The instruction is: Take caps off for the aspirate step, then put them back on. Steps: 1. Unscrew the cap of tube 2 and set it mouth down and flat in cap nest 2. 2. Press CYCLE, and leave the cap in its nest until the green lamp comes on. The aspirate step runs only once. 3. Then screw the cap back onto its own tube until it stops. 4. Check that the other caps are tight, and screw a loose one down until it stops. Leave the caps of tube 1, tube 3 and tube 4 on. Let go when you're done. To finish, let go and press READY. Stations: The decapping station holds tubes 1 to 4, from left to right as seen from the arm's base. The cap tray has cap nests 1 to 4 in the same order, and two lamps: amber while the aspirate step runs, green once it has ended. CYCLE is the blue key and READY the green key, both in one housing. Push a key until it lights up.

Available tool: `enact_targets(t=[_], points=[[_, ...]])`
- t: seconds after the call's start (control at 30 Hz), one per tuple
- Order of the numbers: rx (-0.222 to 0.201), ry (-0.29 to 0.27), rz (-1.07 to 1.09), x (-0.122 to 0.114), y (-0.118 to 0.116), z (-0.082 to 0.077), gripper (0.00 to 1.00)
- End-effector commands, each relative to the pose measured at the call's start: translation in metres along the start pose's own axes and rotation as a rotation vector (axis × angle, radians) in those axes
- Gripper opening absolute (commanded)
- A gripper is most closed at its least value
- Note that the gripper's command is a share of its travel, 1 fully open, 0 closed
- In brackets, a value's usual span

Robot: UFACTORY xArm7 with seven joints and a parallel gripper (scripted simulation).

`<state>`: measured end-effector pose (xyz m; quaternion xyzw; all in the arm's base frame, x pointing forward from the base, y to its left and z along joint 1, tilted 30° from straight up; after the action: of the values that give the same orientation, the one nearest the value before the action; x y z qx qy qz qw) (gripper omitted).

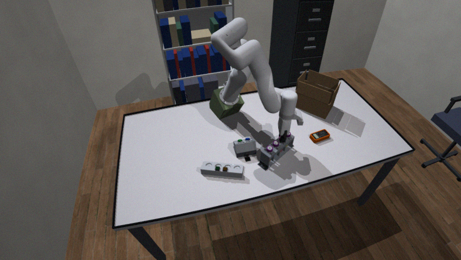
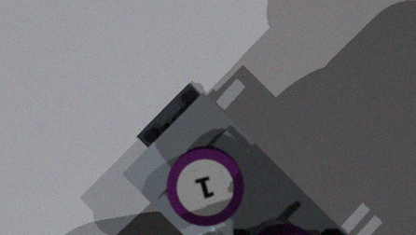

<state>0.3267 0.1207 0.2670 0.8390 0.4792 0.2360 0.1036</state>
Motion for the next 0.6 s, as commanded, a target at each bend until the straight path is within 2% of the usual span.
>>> enact_targets(t=[0.0,0.33,0.43,0.57], points=[[-0.004,0.002,0.002,0.0009,0.0003,-0.0008,0.00],[-0.004,0.002,0.002,0.0009,0.0004,-0.0008,0.00],[-0.004,0.002,-0.048,0.0009,0.0003,-0.0007,0.00],[-0.004,0.002,-0.248,0.0008,0.0003,-0.0008,0.00]])
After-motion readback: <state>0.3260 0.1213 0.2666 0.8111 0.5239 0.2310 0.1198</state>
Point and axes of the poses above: the point where the finger pads meet when closed, its own z axis out along the fingers, its own y axis across the jaws, x = y × z, the point moved 10 cm from there along -z, back along the fingers, and after that the axes turned 4 degrees about z, right-handed, at the moved point
